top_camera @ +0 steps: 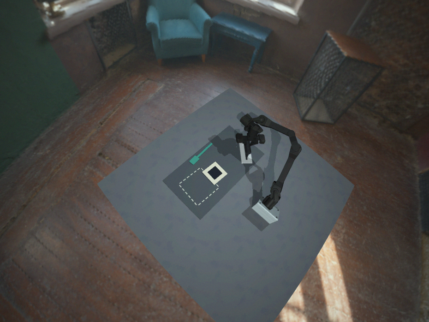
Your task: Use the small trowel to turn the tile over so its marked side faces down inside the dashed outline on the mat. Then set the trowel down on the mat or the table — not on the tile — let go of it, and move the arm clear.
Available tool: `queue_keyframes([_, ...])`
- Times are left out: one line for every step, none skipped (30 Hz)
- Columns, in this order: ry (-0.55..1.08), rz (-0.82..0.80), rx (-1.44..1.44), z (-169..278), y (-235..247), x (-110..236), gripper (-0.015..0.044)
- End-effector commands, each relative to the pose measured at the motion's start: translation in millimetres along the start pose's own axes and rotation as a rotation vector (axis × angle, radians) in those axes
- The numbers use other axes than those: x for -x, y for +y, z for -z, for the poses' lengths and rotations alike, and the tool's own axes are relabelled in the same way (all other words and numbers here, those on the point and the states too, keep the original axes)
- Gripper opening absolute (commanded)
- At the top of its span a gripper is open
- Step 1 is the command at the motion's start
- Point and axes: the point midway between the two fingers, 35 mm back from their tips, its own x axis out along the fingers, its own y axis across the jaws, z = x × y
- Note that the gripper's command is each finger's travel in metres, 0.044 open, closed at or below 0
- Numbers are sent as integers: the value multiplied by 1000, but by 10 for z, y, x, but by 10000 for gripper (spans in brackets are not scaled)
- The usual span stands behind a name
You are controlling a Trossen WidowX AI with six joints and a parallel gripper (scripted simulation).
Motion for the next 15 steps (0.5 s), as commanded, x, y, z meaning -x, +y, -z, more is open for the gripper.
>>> queue_keyframes([0,-1,-10,1,0,-2,261])
queue_keyframes([0,-1,-10,1,0,-2,270])
queue_keyframes([0,-1,-10,1,0,-2,270])
queue_keyframes([0,-1,-10,1,0,-2,270])
queue_keyframes([0,-1,-10,1,0,-2,270])
queue_keyframes([0,-1,-10,1,0,-2,270])
queue_keyframes([0,-1,-10,1,0,-2,270])
queue_keyframes([0,-1,-10,1,0,-2,270])
queue_keyframes([0,-1,-10,1,0,-2,270])
queue_keyframes([0,-1,-10,1,0,-2,270])
queue_keyframes([0,-1,-10,1,0,-2,270])
queue_keyframes([0,-1,-10,1,0,-2,270])
queue_keyframes([0,-1,-10,1,0,-2,270])
queue_keyframes([0,-1,-10,1,0,-2,270])
queue_keyframes([0,-1,-10,1,0,-2,270])
